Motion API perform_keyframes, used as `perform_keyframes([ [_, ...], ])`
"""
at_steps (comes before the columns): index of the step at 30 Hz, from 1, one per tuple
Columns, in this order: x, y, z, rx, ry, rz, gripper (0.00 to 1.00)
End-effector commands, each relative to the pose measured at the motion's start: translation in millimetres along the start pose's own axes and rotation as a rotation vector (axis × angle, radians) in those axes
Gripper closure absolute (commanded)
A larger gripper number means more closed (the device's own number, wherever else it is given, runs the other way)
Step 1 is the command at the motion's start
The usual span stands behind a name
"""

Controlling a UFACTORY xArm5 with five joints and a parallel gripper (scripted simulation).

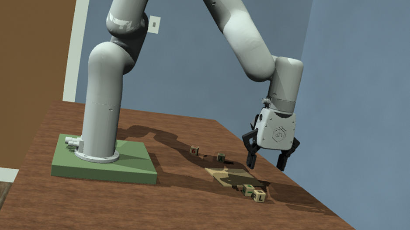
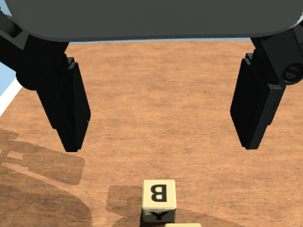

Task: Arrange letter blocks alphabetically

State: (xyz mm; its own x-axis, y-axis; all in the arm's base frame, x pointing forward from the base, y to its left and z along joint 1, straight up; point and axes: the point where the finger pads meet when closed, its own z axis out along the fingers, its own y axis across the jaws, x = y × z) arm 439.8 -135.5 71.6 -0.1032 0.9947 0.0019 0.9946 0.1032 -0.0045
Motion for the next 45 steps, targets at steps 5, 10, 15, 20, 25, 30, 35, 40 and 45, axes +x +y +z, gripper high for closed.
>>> perform_keyframes([
  [5, -0.6, 1.2, -1.4, -0.004, -0.001, 0.008, 0.58],
  [10, -0.6, 1.2, -1.4, -0.004, -0.001, 0.008, 0.58],
  [15, -0.6, 1.2, -1.4, -0.004, -0.001, 0.008, 0.58],
  [20, -0.6, 1.2, -1.4, -0.004, -0.001, 0.008, 0.58],
  [25, -0.6, 1.2, -1.4, -0.004, -0.001, 0.008, 0.58],
  [30, -0.6, 1.2, -1.4, -0.004, -0.001, 0.008, 0.58],
  [35, -0.6, 1.2, -1.4, -0.004, -0.001, 0.008, 0.58],
  [40, -0.6, 1.2, -1.3, -0.004, -0.001, 0.008, 0.58],
  [45, -0.6, 1.2, -0.4, -0.004, -0.001, 0.008, 0.58],
])
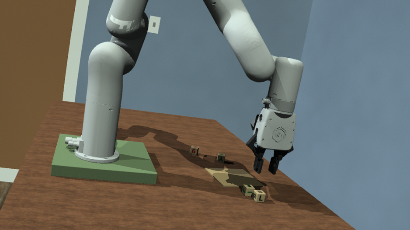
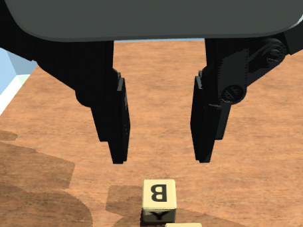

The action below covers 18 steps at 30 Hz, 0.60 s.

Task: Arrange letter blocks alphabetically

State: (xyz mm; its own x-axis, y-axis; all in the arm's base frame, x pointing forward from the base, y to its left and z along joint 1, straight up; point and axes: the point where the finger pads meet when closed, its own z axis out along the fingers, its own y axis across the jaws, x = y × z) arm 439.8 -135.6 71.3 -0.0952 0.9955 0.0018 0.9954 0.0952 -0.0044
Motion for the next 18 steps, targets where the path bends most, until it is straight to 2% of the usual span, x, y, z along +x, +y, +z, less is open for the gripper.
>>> perform_keyframes([
  [1, 0, 1, -0.4, -0.003, -0.001, 0.0, 0.58],
  [18, 0, 1, 14.5, -0.003, -0.001, 0.0, 0.58],
])
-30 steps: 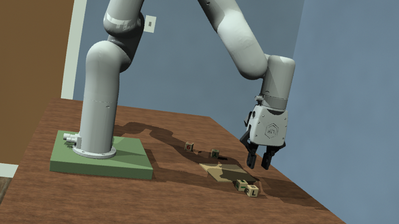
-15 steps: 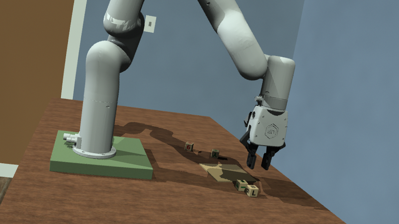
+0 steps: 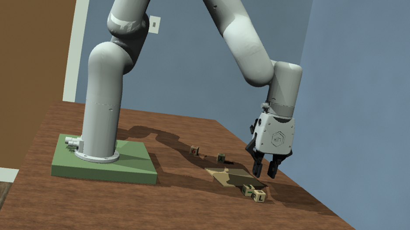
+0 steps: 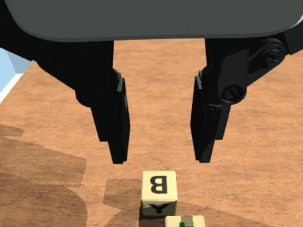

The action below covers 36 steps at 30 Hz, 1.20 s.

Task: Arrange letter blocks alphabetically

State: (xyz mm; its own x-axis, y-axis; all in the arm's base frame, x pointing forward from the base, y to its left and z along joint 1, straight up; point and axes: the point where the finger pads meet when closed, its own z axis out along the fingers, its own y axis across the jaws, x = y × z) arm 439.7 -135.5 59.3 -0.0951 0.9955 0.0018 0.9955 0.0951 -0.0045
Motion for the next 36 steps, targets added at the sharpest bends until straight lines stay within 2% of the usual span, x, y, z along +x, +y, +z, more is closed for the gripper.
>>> perform_keyframes([
  [1, 0, 1, 4.0, -0.003, -0.001, 0.0, 0.58],
  [23, 0, 1, 32.5, -0.003, -0.001, 0.0, 0.58],
  [36, 0, 1, 37.8, -0.003, -0.001, 0.0, 0.58],
])
